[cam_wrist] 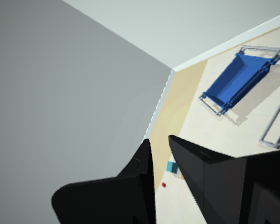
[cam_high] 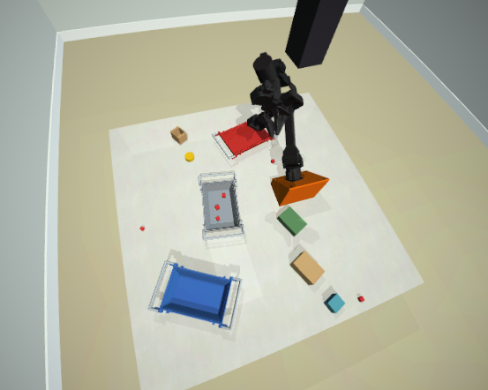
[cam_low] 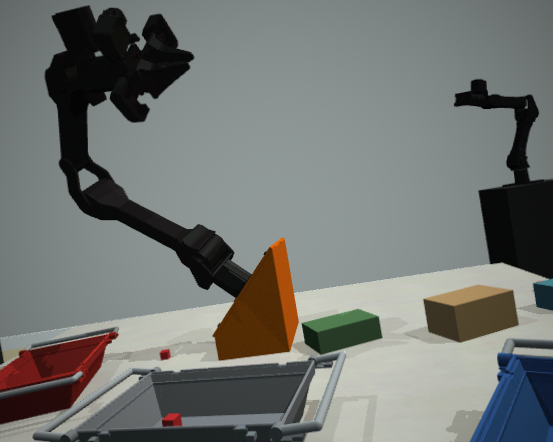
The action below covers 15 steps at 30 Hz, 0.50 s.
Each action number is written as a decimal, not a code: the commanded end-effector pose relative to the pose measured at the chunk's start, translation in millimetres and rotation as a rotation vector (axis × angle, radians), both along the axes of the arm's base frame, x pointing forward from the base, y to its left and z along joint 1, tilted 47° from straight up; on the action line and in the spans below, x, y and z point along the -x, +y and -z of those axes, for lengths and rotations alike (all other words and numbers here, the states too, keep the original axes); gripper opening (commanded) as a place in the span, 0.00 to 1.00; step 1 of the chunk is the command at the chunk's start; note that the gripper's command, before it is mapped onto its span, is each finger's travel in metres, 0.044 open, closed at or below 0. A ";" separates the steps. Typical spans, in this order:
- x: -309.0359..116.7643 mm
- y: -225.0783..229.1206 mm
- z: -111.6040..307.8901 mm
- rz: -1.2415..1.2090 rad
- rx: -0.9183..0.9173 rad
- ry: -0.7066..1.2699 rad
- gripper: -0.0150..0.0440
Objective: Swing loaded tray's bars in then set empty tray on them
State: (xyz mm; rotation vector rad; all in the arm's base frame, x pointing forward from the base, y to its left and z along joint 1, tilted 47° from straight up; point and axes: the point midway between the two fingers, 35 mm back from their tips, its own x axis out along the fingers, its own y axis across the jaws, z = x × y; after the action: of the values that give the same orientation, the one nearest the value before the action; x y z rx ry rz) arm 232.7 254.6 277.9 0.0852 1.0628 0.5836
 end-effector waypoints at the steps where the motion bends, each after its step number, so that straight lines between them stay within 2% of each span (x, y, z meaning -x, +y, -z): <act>1: -44.1 -34.9 26.0 0.133 0.134 -0.011 0.40; 4: -69.7 -62.1 41.8 0.220 0.226 -0.011 0.40; 9: -114.4 -133.3 74.0 0.416 0.447 0.016 0.40; 15: -141.6 -228.8 109.1 0.593 0.714 0.098 0.40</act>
State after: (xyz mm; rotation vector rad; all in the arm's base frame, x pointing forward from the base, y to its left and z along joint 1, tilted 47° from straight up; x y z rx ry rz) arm 365.9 68.7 181.9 -0.1402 1.1762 -0.2227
